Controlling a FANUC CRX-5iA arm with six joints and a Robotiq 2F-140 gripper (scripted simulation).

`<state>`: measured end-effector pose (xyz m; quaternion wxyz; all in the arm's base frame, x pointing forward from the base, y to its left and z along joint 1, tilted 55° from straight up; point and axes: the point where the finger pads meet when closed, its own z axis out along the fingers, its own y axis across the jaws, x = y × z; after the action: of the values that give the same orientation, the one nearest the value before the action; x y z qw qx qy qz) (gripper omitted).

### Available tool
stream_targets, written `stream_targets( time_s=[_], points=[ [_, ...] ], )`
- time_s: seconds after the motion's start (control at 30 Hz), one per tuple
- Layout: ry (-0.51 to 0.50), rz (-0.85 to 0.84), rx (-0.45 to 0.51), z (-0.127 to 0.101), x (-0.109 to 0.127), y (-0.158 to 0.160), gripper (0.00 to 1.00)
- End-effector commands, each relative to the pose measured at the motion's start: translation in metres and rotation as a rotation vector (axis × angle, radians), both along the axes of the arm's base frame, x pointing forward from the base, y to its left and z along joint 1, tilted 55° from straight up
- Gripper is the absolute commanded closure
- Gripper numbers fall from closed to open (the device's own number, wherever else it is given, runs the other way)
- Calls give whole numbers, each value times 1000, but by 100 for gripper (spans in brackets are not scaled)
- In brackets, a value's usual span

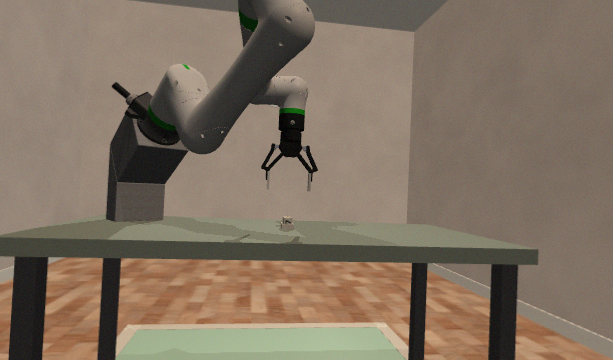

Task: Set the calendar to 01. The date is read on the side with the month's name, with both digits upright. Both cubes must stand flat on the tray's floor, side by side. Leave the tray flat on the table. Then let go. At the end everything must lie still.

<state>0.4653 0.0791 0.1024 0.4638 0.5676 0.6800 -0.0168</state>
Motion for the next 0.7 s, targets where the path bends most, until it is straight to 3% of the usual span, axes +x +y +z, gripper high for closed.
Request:
stream_targets(
  time_s=[0.0,0.23,0.27,0.67],
  points=[
    [0,0,0,1,0,-2,0],
    [-1,0,-1,15,2,-30,0],
    [-1,0,-1,15,2,-30,72],
    [-1,0,-1,15,2,-30,72]
  ],
)
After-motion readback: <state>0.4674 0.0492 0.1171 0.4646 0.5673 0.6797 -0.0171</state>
